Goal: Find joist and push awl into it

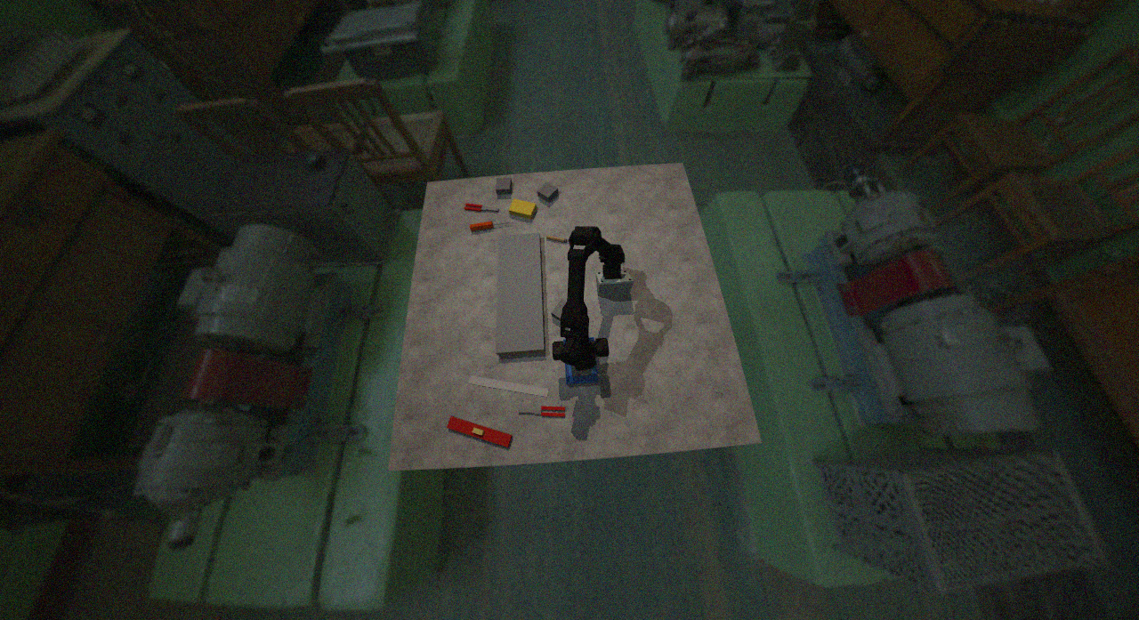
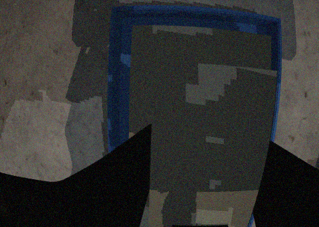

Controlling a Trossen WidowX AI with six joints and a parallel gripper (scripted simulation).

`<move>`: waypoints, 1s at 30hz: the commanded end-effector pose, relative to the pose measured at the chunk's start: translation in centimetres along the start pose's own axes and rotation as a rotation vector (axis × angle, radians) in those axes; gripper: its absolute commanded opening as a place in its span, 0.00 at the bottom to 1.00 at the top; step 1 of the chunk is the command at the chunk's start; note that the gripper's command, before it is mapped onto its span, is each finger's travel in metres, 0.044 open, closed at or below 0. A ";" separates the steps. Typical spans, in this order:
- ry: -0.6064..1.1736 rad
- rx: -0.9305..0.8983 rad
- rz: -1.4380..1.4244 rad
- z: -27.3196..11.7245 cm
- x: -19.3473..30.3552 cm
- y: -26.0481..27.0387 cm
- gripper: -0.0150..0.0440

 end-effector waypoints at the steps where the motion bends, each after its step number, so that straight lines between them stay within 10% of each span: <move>1: -0.004 0.006 -0.004 0.6 0.2 -0.1 0.25; 20: -0.003 0.007 -0.004 2.9 0.9 -0.2 0.25; 30: 0.002 0.000 0.000 2.7 0.9 -0.1 0.70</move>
Point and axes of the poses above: the point midway between the two fingers, 35 mm back from their tips, its own z axis out along the fingers, its own y axis across the jaws, x = y × z, the point moved 2 cm from there along -z, back along the fingers, and after that the axes turned 7 degrees about z, right-handed, at the moved point
